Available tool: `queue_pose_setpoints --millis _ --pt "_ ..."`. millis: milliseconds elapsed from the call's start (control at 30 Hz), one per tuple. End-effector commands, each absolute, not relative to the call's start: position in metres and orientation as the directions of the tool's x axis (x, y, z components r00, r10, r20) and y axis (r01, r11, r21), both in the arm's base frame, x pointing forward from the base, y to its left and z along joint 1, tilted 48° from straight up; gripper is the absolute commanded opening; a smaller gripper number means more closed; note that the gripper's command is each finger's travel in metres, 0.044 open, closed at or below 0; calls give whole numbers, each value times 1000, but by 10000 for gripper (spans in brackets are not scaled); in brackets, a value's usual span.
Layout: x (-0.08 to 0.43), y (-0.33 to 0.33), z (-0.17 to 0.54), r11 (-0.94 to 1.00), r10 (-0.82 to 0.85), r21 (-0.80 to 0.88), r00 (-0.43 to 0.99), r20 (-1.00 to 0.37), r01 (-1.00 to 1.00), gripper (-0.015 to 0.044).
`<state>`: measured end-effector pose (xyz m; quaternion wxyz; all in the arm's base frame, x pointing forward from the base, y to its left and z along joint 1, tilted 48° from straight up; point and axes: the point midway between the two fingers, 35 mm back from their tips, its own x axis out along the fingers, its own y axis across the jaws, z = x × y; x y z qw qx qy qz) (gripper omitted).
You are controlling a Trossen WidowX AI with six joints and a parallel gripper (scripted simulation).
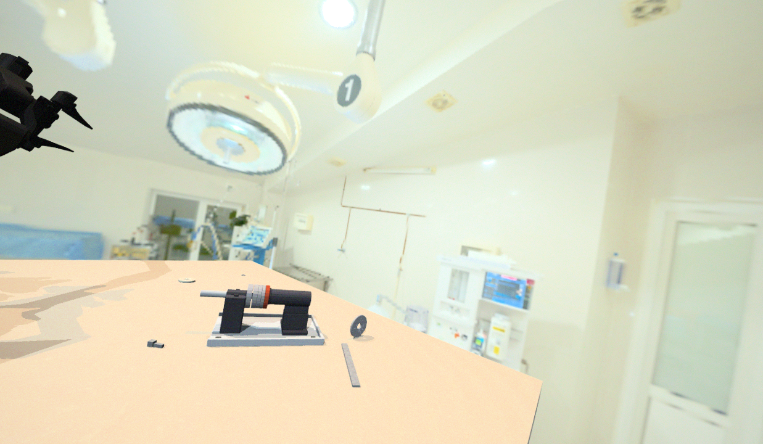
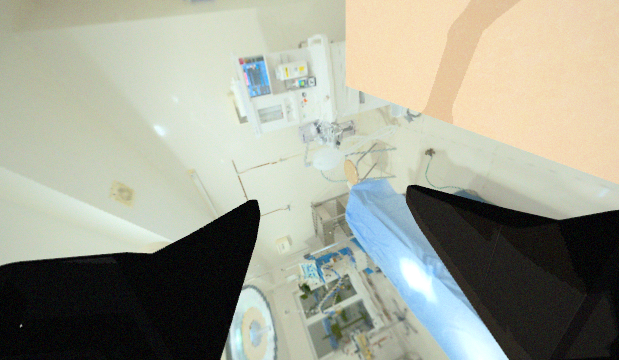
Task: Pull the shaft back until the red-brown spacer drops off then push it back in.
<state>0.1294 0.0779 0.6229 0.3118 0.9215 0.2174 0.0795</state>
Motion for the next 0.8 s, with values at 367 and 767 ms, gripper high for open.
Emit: queue_pose_setpoints --millis 367,767 --pt "128 107 619 -546 367 826 926 85 140 440" --pt "160 182 579 72 317 984 939 132 -163 440"
